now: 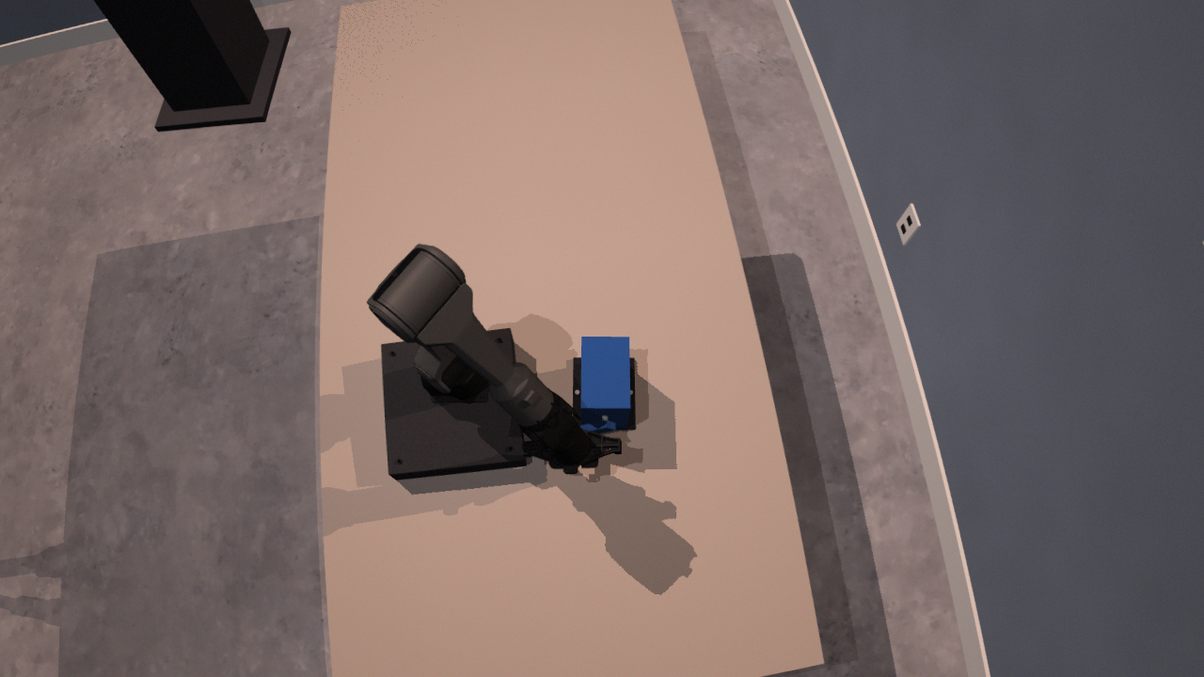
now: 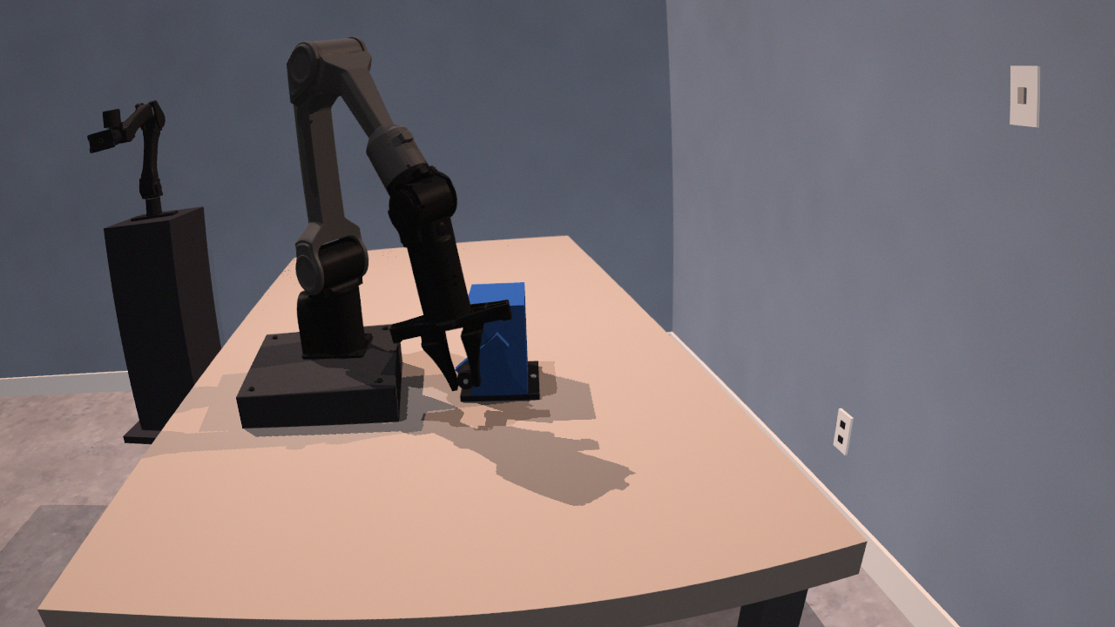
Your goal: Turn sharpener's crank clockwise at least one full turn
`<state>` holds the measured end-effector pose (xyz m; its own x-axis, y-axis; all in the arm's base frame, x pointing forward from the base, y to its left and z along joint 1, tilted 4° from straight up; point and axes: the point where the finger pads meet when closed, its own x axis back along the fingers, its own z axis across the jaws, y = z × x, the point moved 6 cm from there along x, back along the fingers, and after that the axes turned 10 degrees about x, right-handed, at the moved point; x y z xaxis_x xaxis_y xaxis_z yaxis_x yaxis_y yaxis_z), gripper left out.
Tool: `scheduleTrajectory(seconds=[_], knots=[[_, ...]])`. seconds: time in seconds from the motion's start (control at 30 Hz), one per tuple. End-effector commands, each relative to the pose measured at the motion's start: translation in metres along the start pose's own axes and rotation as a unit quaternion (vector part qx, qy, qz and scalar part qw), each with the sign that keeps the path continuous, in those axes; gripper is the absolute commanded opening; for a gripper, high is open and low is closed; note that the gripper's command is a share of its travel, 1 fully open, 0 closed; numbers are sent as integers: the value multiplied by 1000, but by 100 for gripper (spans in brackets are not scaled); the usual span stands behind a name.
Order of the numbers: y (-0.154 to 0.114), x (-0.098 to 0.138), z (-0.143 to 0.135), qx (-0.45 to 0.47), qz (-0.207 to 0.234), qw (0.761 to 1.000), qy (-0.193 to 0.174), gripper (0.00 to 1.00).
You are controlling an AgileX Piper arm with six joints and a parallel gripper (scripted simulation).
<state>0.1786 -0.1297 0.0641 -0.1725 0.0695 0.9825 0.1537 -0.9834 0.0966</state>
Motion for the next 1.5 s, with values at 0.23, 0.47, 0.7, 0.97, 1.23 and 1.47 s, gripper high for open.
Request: scheduleTrajectory(seconds=[0.23, 0.47, 0.7, 0.97, 1.23, 1.47], knots=[[0, 10, -4, 0, -1, 1000, 1, 20], [0, 15, -5, 0, -2, 1000, 1, 20], [0, 23, -5, 0, -2, 1000, 2, 20], [0, 30, -5, 0, -2, 1000, 2, 20], [0, 38, -3, 0, -2, 1000, 2, 20], [0, 44, -1, 0, -2, 1000, 2, 20]])
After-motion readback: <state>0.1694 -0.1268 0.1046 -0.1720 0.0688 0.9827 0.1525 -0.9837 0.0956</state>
